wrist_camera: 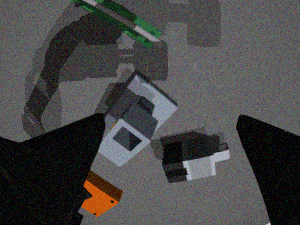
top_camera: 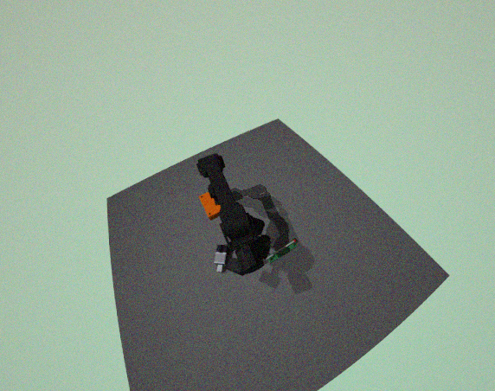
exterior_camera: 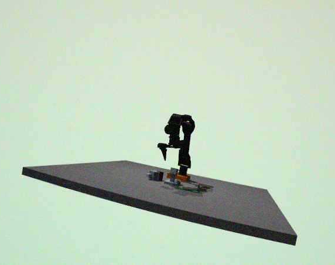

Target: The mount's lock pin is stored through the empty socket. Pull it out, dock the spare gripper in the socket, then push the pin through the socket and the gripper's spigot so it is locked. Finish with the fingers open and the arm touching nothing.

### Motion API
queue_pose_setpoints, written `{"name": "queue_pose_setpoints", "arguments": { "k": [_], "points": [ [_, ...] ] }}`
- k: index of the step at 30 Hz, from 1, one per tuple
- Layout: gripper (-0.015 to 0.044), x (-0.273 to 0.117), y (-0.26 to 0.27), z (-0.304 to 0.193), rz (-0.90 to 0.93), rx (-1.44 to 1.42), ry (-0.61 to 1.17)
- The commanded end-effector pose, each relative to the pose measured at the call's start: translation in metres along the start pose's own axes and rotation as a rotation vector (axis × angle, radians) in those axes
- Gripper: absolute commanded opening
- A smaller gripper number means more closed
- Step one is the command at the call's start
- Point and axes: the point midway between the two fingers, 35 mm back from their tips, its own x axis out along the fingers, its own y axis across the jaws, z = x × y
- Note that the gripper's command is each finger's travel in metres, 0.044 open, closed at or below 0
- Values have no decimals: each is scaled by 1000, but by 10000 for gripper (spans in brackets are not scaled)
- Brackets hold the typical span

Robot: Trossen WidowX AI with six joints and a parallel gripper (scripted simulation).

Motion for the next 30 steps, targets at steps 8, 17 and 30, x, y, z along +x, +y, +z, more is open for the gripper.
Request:
{"name": "queue_pose_setpoints", "arguments": {
  "k": [8,17,30],
  "points": [
    [440,0,-52,-115,-92,1176,-33],
    [440,0,-54,-123,-97,1262,-36],
    [440,19,-58,-123,-97,1262,-36]
  ]
}}
